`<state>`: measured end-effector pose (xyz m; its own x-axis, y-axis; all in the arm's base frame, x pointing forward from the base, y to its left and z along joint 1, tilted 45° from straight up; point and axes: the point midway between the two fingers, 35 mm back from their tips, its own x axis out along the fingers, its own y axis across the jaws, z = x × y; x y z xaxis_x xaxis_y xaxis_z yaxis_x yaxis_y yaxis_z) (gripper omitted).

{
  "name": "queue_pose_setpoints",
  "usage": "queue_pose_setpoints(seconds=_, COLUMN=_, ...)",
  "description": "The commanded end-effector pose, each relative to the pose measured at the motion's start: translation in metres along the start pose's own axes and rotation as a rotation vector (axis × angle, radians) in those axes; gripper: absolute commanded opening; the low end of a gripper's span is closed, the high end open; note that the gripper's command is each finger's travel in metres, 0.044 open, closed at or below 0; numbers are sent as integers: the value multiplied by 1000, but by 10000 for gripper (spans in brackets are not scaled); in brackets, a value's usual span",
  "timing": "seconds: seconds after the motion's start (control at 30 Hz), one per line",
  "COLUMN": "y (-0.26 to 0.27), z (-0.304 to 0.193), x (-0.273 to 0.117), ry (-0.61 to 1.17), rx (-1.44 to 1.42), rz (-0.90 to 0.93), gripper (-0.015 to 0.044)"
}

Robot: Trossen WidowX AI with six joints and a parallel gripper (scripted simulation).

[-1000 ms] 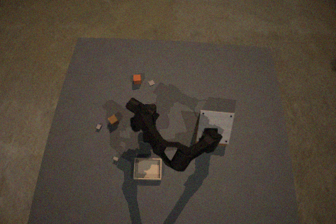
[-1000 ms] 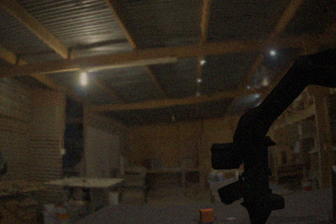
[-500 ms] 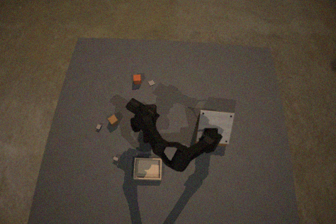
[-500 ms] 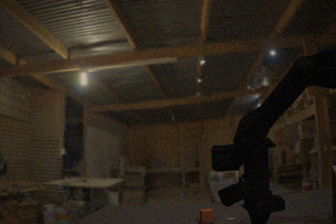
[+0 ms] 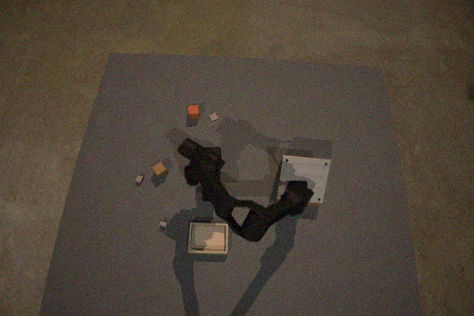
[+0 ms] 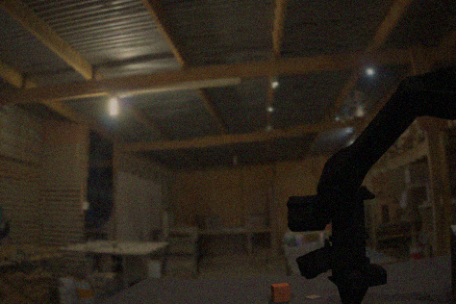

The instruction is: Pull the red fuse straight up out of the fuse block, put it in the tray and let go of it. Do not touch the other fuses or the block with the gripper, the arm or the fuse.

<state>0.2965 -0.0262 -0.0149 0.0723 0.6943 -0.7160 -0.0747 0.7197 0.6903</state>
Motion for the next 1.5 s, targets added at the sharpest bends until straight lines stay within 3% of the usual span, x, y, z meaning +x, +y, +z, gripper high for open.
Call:
queue_pose_setpoints(seconds=0.0, y=0, z=1, x=-2, ry=-1, rx=-6, rz=-3, gripper=0)
queue_pose_setpoints(seconds=1.47, y=0, z=1, x=-24, ry=-1, rx=-2, rz=-2, gripper=0)
